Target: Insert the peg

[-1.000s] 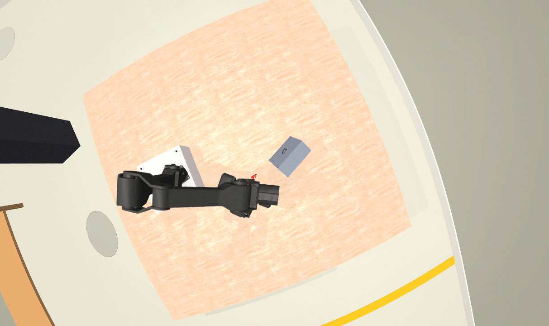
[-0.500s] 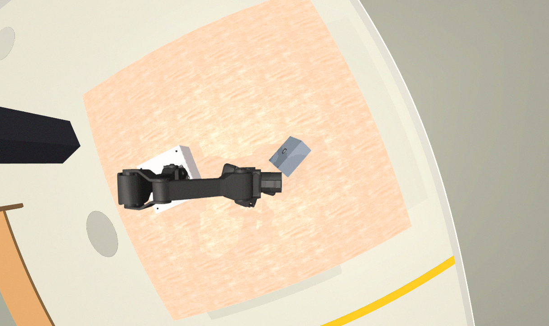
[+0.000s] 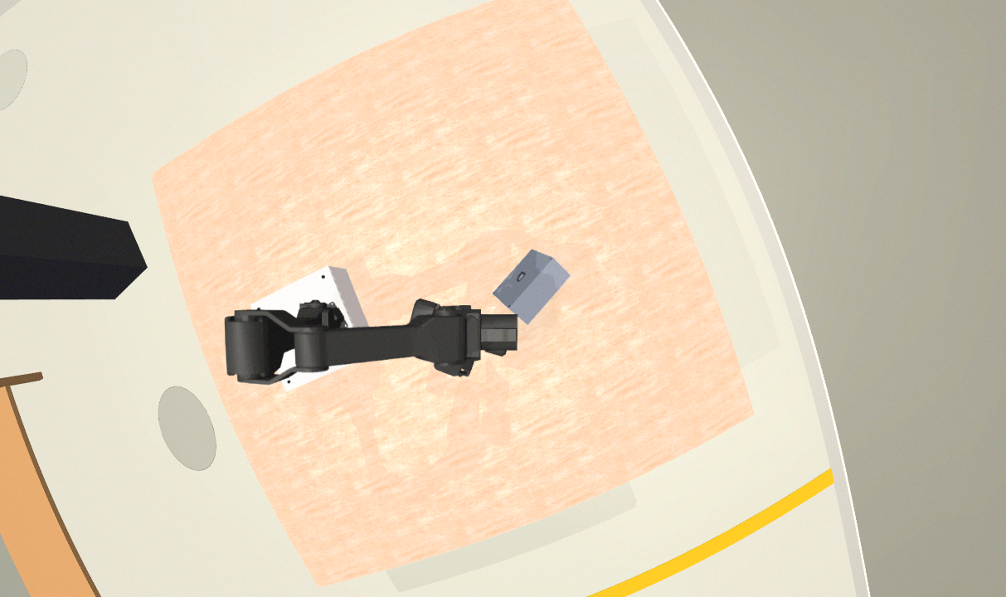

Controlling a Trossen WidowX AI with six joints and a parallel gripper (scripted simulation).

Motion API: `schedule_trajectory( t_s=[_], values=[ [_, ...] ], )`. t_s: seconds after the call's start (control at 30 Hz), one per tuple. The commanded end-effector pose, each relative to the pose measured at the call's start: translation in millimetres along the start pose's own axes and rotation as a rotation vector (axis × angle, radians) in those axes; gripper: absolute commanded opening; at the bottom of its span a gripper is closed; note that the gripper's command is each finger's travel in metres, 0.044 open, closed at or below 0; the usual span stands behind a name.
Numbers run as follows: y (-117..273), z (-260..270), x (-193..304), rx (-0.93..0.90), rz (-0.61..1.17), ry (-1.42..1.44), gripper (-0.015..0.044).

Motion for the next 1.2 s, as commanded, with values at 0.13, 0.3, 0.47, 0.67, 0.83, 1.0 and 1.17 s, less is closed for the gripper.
schedule_trajectory(
  t_s=[0.13,0.3,0.47,0.67,0.83,1.0,1.17],
  values=[
    [-15,-1,0,0.009,0.004,-0.005,0.044],
    [-23,-2,0,0.009,0.004,-0.005,0.044],
    [-31,-3,0,0.009,0.004,-0.005,0.044],
    [-40,-4,0,0.009,0.004,-0.005,0.044],
    [-37,-2,-1,0.004,-0.001,-0.003,0.0387],
    [-37,-2,-1,0.004,-0.001,-0.003,0.0256],
    [-37,-2,-1,0.004,-0.001,-0.003,0.0125]
  ],
)
Point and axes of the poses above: the point midway between the two fingers, 35 mm back from their tips, its own y axis back along the fingers, its own z axis across the jaws, x = y × z, the point moved 9 cm from there along y, back along the fingers, and after that the axes turned 5 degrees about y, right-handed, at the moved point
